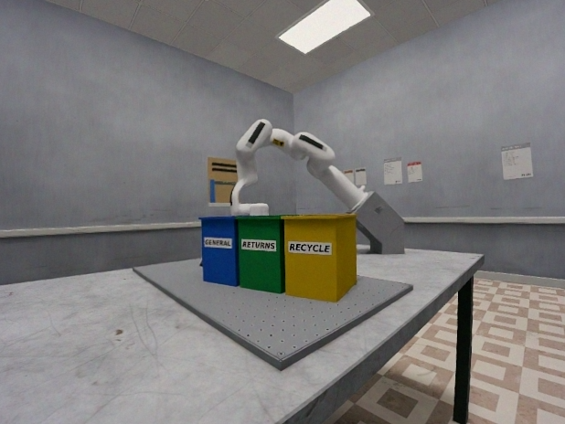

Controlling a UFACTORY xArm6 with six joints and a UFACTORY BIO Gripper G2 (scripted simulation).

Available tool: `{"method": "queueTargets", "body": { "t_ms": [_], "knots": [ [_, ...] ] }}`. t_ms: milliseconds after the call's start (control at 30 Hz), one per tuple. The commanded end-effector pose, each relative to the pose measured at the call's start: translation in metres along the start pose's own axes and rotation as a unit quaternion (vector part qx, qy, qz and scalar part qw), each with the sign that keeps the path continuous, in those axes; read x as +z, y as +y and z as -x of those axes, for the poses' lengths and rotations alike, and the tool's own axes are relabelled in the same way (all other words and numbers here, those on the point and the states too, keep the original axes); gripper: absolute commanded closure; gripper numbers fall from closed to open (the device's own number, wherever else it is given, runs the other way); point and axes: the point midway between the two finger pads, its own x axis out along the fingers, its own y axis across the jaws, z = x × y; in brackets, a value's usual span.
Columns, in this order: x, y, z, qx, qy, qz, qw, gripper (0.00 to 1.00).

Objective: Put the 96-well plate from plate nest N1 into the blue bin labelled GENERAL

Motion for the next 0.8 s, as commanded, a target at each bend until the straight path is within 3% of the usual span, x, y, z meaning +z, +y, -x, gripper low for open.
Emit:
{"method": "queueTargets", "body": {
  "t_ms": [0, 767],
  "knots": [
    [-0.002, 0.000, -0.001, 0.000, -0.001, 0.000, 1.0000, 0.63],
    [-0.013, 0.000, -0.001, 0.000, -0.001, 0.000, 1.0000, 0.63]
  ]
}}
